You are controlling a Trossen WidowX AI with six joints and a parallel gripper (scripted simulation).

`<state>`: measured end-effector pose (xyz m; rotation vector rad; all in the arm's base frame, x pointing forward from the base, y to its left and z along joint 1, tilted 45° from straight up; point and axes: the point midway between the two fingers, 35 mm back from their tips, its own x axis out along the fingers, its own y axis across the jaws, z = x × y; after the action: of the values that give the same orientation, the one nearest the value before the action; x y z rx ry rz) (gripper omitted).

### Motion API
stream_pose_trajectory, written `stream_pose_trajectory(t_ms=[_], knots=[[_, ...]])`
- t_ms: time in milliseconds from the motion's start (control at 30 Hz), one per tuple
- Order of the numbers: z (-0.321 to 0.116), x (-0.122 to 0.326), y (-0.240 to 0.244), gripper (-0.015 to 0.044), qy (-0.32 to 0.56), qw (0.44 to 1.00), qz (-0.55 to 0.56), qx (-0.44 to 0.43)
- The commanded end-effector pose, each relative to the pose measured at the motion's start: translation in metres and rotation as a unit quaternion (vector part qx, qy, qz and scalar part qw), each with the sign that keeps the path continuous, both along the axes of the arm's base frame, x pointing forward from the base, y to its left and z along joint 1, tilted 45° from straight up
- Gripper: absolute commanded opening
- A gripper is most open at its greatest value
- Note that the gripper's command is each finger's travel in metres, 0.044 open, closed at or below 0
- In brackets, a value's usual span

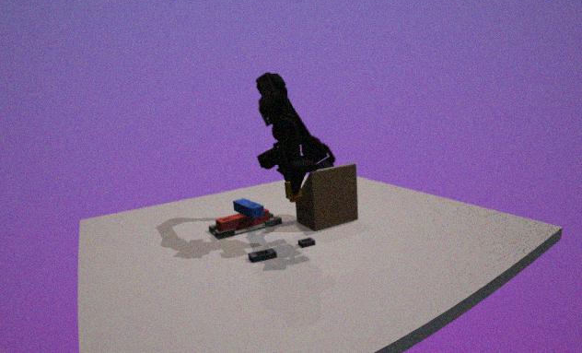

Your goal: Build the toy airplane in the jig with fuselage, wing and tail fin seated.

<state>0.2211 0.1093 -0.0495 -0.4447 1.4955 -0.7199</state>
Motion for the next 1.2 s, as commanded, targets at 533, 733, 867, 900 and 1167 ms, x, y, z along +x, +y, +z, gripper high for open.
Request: stream_pose_trajectory(t_ms=[533,733,867,900,1167], knots=[[0.021,0.037,-0.027,0.0000,0.009,1.000,0.021,0.020],[0.027,0.047,-0.037,0.0000,0.007,0.999,0.022,0.025],[0.032,0.054,-0.044,0.0000,0.008,0.999,0.025,0.027],[0.033,0.055,-0.046,0.0000,0.009,0.999,0.026,0.027],[0.042,0.067,-0.062,0.0000,0.013,0.999,0.034,0.028]])
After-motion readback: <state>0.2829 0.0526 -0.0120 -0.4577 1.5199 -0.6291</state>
